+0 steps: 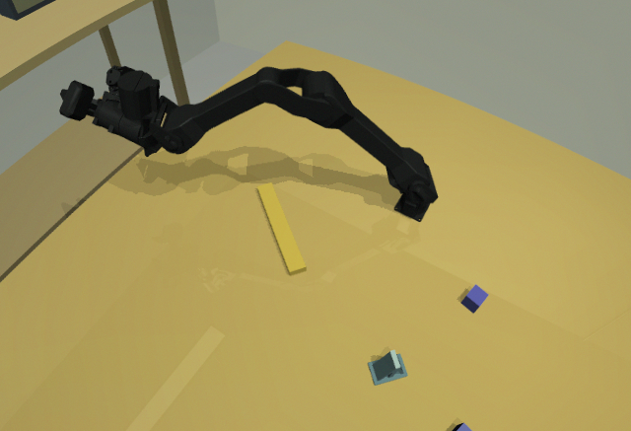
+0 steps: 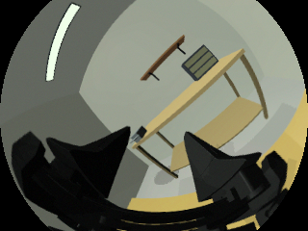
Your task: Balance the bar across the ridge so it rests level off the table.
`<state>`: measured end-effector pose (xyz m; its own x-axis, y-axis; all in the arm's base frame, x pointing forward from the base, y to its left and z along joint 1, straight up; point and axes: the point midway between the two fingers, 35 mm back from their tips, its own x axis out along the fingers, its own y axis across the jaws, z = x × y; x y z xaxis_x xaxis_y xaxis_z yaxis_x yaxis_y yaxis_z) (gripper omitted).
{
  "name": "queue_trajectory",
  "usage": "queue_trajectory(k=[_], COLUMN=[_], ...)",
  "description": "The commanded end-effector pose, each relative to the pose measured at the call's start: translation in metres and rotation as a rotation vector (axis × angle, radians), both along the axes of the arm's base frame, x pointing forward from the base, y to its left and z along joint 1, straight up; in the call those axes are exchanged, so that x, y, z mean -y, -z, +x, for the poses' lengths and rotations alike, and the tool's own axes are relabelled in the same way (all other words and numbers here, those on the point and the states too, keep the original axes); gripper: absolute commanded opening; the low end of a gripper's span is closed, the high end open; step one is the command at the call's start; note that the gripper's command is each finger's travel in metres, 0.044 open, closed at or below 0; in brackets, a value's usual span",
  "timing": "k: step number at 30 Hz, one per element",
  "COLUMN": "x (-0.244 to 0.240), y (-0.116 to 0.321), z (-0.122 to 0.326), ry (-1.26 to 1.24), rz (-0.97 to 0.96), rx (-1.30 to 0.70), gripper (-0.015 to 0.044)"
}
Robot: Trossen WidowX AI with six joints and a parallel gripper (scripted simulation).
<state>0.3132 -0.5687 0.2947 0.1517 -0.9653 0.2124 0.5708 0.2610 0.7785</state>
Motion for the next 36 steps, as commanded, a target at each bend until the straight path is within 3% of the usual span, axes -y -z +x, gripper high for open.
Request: queue_trajectory(k=[1, 19, 36], x=[-0.007, -0.057, -0.13], y=[0.009, 0.06, 0.11], z=[0.008, 0.032, 0.028], ry=[-0.015, -0.175, -0.483], rz=[0.042, 0.191, 0.21], rx=[-0.144, -0.888, -1.539], gripper=[0.0315, 0.0315, 0.0315])
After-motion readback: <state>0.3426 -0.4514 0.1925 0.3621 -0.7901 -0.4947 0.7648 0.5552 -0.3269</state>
